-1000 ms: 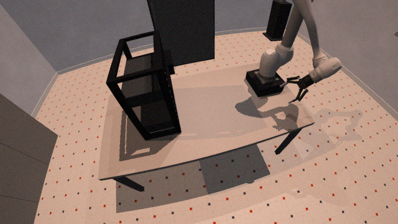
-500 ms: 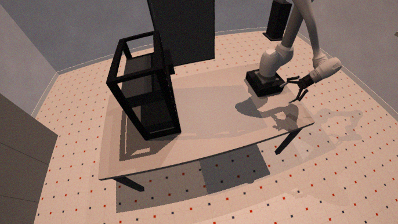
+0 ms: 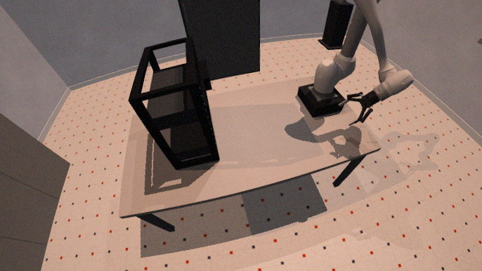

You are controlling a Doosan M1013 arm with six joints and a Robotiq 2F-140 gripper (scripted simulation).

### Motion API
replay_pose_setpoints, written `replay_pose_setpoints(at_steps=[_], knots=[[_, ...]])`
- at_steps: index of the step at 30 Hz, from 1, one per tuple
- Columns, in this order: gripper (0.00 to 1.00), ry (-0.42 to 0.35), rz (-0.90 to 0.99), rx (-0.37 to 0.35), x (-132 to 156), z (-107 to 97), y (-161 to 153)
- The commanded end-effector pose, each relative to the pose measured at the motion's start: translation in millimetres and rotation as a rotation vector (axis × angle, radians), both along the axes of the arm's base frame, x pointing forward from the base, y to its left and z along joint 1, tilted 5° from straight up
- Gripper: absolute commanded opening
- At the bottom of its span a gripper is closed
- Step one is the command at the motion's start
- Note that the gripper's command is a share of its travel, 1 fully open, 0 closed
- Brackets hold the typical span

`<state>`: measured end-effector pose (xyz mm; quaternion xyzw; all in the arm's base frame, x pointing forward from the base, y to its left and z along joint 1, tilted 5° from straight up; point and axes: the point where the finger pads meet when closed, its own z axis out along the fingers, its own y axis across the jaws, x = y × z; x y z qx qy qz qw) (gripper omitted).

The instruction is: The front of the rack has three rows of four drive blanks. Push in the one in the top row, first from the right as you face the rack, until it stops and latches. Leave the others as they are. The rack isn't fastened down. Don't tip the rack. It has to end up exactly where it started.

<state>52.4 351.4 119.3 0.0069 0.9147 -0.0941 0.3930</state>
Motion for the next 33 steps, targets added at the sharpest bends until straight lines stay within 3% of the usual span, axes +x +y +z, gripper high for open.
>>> replay_pose_setpoints(at_steps=[1,15,33], knots=[[1.00,0.004,-0.009,0.009,1.3,-1.4,0.4],[1.00,0.027,-0.063,0.059,8.7,-9.5,3.1],[1.00,0.080,-0.205,0.190,27.5,-28.4,10.0]])
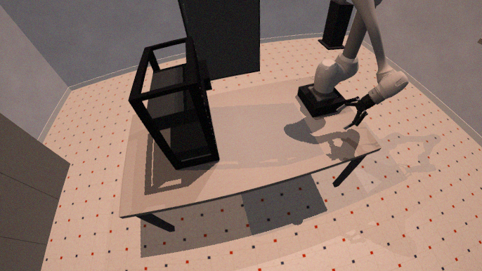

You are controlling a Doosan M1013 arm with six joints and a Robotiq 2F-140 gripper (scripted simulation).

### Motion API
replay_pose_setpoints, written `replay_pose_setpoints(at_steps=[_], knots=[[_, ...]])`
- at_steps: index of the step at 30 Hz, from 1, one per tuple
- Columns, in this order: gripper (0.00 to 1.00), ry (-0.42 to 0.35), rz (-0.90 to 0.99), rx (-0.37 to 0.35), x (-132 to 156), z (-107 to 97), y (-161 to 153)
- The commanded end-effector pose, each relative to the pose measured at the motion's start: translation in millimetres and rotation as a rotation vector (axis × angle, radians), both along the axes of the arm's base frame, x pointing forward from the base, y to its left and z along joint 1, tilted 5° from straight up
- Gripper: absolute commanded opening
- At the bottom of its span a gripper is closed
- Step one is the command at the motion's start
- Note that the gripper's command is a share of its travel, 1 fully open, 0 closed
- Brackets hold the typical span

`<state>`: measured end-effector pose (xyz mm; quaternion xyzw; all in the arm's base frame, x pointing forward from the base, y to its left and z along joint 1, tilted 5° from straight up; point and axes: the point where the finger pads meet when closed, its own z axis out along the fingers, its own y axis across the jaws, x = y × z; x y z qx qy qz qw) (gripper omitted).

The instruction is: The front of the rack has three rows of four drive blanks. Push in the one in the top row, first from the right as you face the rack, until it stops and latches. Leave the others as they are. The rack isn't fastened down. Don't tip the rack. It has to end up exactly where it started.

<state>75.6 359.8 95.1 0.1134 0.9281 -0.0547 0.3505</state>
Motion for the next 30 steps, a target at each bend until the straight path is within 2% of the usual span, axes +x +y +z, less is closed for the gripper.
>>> replay_pose_setpoints(at_steps=[1,9,11,26,28,30], knots=[[1.00,0.016,-0.045,0.041,5.9,-5.8,2.3],[1.00,0.052,-0.155,0.138,19.9,-18.0,7.6],[1.00,0.052,-0.155,0.138,19.9,-18.0,7.6],[1.00,0.125,-0.431,0.371,55.2,-41.5,21.2],[1.00,0.125,-0.431,0.371,55.2,-41.5,21.2],[1.00,0.135,-0.474,0.407,61.0,-44.4,23.3]])
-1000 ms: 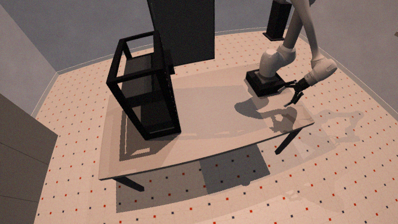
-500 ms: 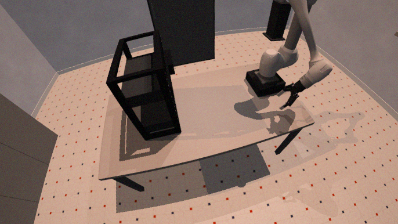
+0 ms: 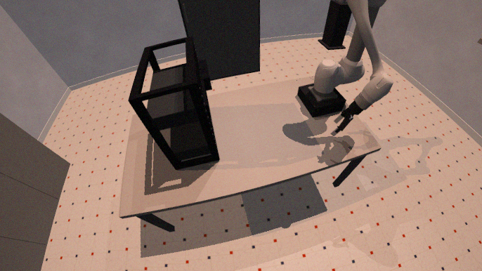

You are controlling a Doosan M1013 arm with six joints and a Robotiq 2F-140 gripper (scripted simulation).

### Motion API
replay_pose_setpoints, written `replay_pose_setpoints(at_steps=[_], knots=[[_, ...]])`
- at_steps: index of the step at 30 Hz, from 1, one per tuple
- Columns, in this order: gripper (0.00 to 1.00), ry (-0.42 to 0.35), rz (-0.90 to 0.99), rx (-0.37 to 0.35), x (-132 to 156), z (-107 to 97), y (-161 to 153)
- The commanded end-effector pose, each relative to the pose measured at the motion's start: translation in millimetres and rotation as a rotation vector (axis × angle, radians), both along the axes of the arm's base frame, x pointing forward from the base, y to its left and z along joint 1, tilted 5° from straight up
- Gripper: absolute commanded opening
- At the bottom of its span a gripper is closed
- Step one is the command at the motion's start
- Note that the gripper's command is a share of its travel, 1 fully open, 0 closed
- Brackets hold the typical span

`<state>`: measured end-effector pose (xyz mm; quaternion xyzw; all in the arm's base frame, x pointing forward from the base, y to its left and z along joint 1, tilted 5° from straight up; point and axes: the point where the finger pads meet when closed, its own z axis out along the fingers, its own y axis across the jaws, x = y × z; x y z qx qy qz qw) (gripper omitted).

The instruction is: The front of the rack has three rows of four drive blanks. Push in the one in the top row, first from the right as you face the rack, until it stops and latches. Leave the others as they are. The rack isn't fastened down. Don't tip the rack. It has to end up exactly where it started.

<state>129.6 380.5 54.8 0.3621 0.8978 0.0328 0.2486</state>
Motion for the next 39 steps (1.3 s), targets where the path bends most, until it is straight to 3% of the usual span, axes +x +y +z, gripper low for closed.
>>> replay_pose_setpoints(at_steps=[1,21,30,32,39], knots=[[1.00,0.017,-0.073,0.063,9.9,-5.4,3.7],[1.00,0.105,-0.536,0.427,77.6,-20.3,22.9],[1.00,0.142,-0.779,0.620,119.5,-18.5,28.5],[1.00,0.142,-0.779,0.620,119.5,-18.5,28.5],[1.00,0.169,-0.981,0.784,158.0,-12.0,29.2]])
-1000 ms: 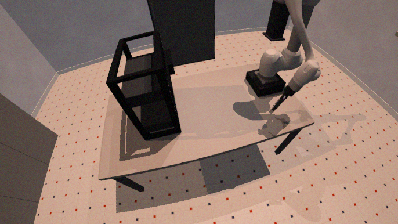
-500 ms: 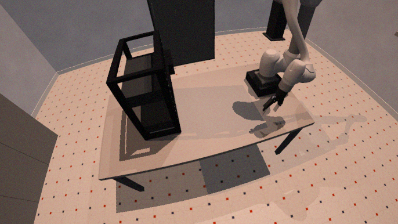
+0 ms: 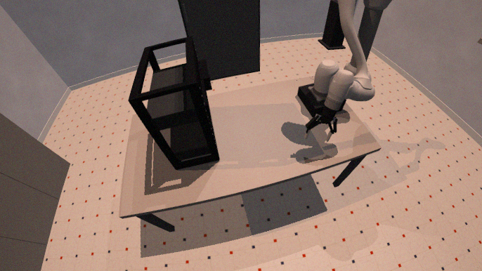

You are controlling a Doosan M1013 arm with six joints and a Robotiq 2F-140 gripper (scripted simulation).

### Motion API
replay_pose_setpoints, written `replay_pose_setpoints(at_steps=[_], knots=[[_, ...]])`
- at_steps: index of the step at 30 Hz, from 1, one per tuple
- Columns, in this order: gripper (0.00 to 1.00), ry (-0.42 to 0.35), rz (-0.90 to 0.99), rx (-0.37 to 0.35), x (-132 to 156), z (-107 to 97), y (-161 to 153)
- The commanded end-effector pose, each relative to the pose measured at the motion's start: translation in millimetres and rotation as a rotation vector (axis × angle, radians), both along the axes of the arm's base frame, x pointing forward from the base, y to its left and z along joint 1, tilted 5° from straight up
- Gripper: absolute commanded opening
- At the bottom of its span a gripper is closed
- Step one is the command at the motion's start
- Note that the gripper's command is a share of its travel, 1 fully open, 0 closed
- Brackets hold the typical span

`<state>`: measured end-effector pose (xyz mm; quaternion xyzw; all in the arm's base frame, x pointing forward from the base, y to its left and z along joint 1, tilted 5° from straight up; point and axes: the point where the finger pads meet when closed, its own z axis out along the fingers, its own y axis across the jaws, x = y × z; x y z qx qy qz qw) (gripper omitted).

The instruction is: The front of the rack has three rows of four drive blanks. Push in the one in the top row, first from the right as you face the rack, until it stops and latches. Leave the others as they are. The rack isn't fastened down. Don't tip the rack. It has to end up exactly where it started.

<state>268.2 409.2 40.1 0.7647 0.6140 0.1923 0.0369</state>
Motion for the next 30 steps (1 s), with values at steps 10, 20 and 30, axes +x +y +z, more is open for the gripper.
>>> replay_pose_setpoints(at_steps=[10,20,30], knots=[[1.00,0.031,-0.316,0.256,62.7,14.3,-4.2],[1.00,0.055,-0.593,0.494,124.0,37.4,-21.2],[1.00,0.067,-0.801,0.691,173.0,61.4,-44.8]])
